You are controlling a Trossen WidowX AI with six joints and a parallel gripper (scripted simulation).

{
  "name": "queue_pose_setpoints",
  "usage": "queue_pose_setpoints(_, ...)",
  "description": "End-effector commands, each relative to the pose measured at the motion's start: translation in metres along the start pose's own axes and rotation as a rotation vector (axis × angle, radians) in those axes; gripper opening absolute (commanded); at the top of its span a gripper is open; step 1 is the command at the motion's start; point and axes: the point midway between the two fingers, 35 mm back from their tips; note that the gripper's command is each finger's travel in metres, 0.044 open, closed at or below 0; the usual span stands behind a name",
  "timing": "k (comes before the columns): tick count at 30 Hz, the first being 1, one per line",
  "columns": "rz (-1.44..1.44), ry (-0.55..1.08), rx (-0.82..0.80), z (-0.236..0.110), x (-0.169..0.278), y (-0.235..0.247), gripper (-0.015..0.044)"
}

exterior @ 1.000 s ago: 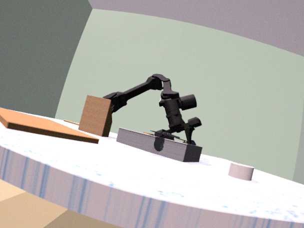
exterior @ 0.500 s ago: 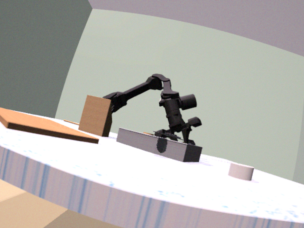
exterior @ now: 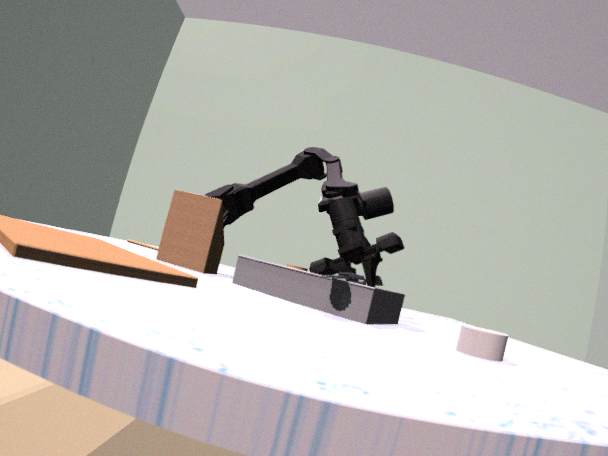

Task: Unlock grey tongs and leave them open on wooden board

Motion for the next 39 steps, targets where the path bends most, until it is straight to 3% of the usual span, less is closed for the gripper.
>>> queue_pose_setpoints(1,-0.002,0.0,-0.005,-0.001,-0.001,0.0,-0.011)
queue_pose_setpoints(3,-0.002,0.002,-0.006,-0.011,0.0,-0.008,-0.015)
queue_pose_setpoints(9,-0.002,0.006,-0.005,-0.065,0.002,-0.039,-0.015)
queue_pose_setpoints(22,0.004,0.008,-0.016,-0.064,0.003,-0.039,-0.015)
queue_pose_setpoints(39,0.094,0.035,-0.2,-0.057,0.01,-0.041,-0.015)
Point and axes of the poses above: the point midway between the two fingers, 35 mm back from their tips, its own z axis out along the fingers, its own y axis across the jaws, x = y × z, and after that the axes turned 3 degrees about -z, right-handed
